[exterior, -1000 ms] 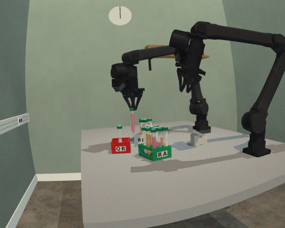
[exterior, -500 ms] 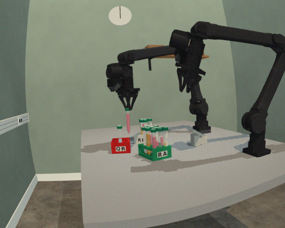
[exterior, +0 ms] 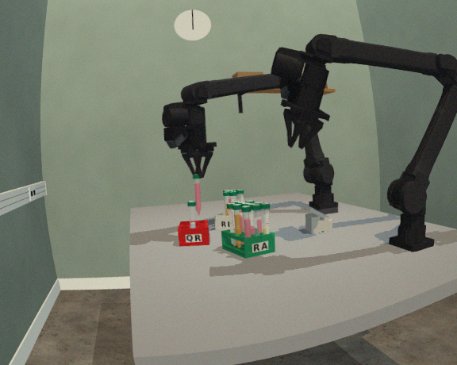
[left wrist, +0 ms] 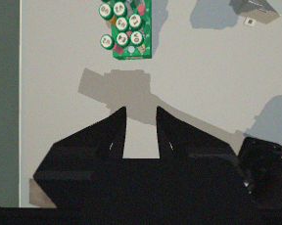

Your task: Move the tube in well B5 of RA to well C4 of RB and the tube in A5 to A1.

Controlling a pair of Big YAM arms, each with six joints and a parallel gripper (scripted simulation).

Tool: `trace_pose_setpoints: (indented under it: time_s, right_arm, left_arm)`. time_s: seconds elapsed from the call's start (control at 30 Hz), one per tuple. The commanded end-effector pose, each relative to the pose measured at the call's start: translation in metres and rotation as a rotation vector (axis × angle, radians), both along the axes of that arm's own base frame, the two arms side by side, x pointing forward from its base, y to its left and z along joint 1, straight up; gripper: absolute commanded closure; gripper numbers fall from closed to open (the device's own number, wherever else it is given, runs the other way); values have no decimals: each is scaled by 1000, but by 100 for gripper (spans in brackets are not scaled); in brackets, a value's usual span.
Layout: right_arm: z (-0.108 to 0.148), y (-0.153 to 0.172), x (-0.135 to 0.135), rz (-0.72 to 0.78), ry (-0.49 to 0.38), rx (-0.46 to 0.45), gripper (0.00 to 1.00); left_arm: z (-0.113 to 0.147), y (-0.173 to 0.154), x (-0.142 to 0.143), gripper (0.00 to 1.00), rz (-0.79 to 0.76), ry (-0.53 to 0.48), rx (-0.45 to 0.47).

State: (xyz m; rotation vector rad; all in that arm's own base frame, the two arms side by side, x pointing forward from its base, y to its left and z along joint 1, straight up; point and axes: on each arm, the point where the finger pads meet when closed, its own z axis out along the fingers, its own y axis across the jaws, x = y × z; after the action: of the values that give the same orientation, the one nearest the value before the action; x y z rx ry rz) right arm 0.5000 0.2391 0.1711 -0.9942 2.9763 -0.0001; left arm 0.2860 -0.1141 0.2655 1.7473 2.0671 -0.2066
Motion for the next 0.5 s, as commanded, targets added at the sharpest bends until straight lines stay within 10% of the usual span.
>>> trace_pose_setpoints:
  time_s: [0.0,0.47]
  right_arm:
    - [15,0,24,1,-28,14,100]
    - [15,0,30,1,-32,15,100]
  left_arm:
    - [16,-1,7,70,0,-37,-8]
    - [16,-1,7,70,0,-37,-8]
